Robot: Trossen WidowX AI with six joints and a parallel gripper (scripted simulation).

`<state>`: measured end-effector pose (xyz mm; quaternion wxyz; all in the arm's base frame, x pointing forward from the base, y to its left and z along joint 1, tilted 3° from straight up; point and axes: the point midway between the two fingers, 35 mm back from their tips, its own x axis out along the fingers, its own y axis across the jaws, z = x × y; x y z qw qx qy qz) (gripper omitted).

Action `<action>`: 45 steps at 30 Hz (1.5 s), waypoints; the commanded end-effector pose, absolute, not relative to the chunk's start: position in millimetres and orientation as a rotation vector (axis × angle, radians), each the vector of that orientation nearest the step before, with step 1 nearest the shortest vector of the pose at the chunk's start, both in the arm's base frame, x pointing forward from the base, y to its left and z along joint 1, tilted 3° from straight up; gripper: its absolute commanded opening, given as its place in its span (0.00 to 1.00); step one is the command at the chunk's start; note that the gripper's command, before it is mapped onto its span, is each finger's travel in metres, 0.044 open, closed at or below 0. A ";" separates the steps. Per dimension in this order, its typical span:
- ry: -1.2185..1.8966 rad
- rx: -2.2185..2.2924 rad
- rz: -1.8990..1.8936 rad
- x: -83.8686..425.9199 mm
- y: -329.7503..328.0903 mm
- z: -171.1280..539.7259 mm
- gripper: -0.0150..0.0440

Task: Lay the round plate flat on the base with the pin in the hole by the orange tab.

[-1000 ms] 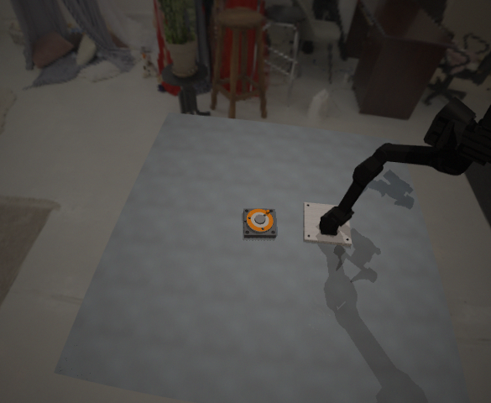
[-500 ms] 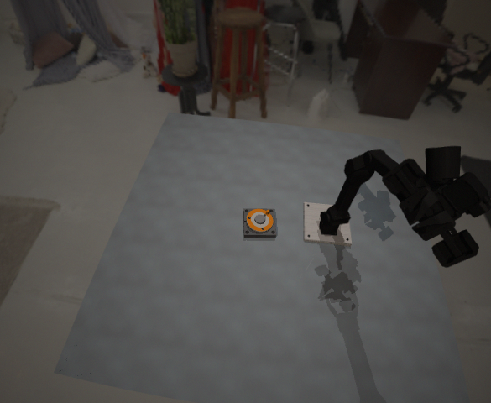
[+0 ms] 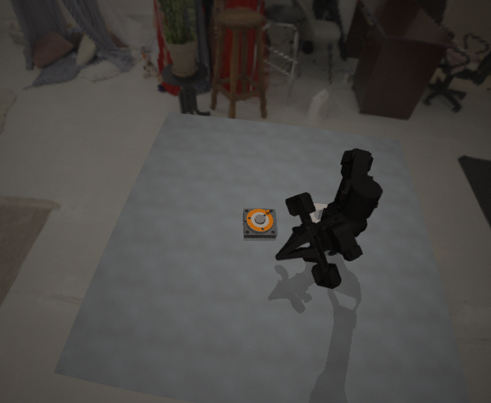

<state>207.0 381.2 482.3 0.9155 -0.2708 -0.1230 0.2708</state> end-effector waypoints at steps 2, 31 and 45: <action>-0.065 -0.652 0.522 266.7 347.2 423.3 0.25; 1.199 -0.336 0.124 300.3 34.3 160.0 0.25; 1.509 -0.012 -0.039 231.7 -17.0 122.1 0.25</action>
